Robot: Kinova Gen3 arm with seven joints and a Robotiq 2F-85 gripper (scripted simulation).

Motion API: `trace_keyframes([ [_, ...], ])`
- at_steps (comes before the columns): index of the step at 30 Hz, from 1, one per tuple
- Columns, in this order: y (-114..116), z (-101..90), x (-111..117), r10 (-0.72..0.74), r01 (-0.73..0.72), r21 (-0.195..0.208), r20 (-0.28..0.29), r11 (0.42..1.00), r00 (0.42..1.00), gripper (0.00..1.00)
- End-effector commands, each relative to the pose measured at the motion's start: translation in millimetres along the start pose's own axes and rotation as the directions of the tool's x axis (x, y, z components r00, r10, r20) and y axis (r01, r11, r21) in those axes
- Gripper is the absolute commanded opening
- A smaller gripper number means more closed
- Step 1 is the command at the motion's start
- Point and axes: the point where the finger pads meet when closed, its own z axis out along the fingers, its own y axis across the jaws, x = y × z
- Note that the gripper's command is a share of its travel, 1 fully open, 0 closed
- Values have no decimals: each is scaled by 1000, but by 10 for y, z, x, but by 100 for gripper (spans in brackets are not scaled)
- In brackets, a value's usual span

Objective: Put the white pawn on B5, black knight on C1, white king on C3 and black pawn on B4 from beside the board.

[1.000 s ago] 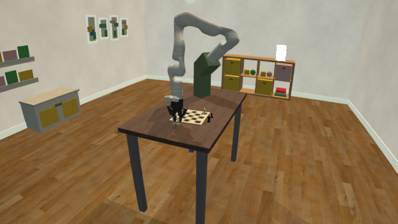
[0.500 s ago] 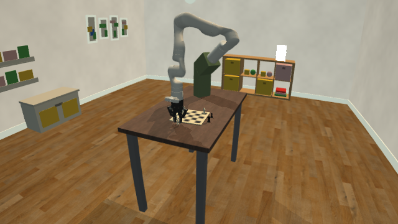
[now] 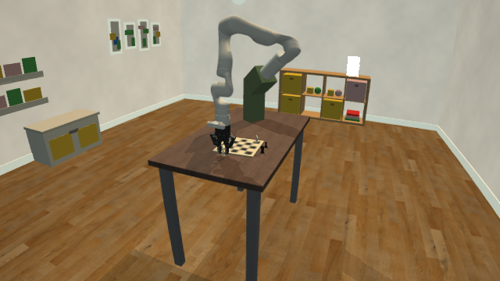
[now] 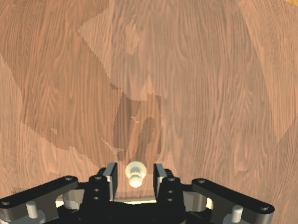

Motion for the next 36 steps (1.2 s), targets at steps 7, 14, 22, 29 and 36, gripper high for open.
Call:
trace_keyframes([
  [7,29,17,6,-4,4,-4,-3,1000,1000,34],
  [14,29,17,6,-4,4,-4,-3,1000,1000,0],
  [22,29,17,6,-4,4,-4,-3,1000,1000,0],
  [29,29,17,6,-4,4,-4,-3,1000,1000,0],
  [36,29,17,6,-4,4,-4,-3,1000,1000,0],
])
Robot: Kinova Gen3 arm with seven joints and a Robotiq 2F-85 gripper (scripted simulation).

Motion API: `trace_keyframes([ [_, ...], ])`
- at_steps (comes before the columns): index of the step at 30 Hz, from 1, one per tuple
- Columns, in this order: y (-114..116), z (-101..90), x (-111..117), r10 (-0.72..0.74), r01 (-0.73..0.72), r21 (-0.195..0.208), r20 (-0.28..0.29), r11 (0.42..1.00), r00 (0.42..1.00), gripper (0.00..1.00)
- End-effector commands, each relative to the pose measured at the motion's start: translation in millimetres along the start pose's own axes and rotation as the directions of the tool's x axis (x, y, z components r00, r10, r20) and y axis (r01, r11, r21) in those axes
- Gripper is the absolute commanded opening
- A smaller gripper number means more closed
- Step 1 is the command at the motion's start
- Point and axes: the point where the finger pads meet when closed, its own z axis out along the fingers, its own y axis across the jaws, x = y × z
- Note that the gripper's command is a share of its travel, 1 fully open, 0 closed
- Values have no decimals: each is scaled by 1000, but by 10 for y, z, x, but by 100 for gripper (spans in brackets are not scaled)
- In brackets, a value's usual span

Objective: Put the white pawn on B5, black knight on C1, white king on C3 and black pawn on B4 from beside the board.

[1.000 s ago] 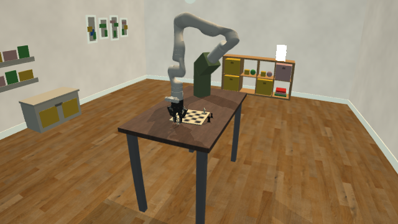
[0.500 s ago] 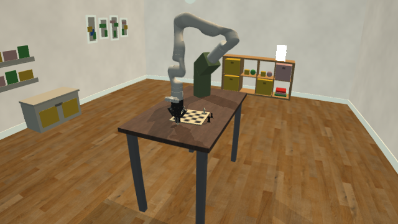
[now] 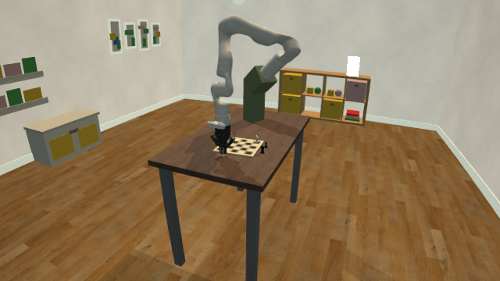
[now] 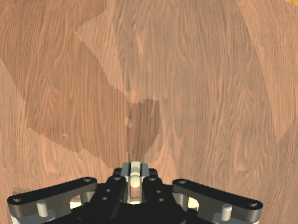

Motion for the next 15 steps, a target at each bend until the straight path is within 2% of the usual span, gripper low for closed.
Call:
trace_keyframes([
  [1,28,17,6,-4,4,-4,-3,1000,1000,0],
  [10,26,13,2,-4,4,-3,-2,1000,1000,0],
  [15,8,-81,-25,-6,6,-1,2,1000,1000,0],
])
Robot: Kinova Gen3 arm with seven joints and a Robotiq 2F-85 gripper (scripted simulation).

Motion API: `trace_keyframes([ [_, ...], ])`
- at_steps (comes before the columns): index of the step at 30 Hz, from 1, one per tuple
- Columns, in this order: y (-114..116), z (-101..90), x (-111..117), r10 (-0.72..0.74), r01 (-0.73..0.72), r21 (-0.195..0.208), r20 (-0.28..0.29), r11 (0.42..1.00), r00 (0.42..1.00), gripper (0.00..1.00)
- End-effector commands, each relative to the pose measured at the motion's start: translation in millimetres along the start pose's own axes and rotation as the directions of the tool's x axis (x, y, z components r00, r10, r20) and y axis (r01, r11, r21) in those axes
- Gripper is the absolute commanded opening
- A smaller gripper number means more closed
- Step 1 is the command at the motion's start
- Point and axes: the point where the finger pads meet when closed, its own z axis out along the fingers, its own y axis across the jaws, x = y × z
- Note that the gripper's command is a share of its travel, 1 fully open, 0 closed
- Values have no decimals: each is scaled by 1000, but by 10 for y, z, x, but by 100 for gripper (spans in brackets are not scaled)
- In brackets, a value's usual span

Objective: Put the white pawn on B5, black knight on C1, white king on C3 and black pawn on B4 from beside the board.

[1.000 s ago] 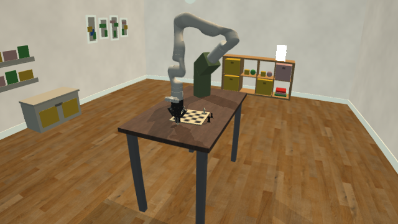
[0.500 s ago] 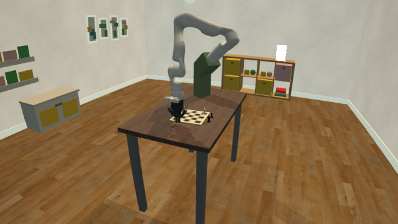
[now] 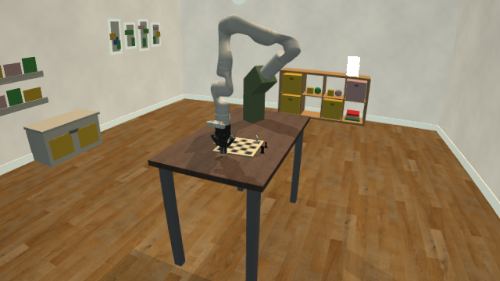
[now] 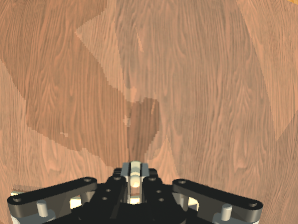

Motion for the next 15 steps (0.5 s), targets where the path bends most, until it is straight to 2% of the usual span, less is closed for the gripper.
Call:
trace_keyframes([
  [1,6,-66,2,-7,7,-2,-1,1000,1000,0],
  [11,6,-751,-2,-8,8,-2,-1,1000,1000,0],
  [15,6,-926,-3,-8,8,-2,-1,1000,1000,0],
])
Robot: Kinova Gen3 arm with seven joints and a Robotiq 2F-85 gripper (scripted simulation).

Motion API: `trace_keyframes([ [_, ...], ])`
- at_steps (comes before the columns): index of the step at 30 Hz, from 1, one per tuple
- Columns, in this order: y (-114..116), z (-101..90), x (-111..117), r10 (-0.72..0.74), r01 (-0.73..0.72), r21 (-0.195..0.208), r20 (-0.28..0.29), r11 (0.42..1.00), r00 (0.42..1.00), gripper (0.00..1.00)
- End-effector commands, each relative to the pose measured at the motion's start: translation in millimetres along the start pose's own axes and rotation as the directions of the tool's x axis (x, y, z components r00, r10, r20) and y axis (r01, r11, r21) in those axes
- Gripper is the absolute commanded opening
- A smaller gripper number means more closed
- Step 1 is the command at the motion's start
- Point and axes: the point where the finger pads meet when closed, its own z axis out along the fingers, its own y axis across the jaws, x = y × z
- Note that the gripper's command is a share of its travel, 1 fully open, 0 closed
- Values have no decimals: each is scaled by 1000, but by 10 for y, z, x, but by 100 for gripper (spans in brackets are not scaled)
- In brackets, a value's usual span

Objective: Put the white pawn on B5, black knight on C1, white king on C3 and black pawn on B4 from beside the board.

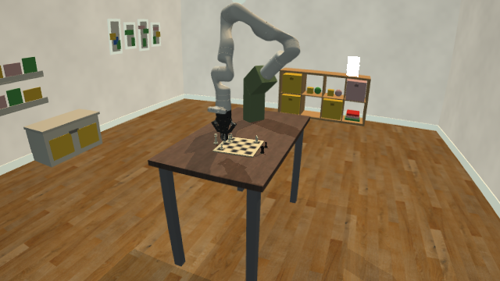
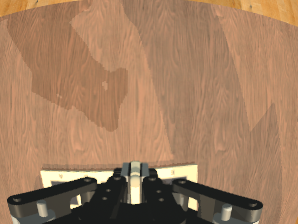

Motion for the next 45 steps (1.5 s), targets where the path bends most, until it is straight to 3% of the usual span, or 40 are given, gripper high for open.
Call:
trace_keyframes([
  [1,58,-239,35,0,-1,-9,-13,1000,1000,0],
  [14,44,-255,25,-2,2,-10,-13,1000,1000,0],
  [18,-184,-258,-105,-32,32,-14,-29,999,999,0],
  [20,-184,-258,-105,-32,32,-14,-29,999,999,0],
  [24,-523,-296,-434,-75,75,-14,-28,997,997,0],
  [27,-654,-316,-595,-87,87,-8,-24,996,996,0],
  [45,-636,-289,-636,-83,83,-11,-15,997,996,0],
])
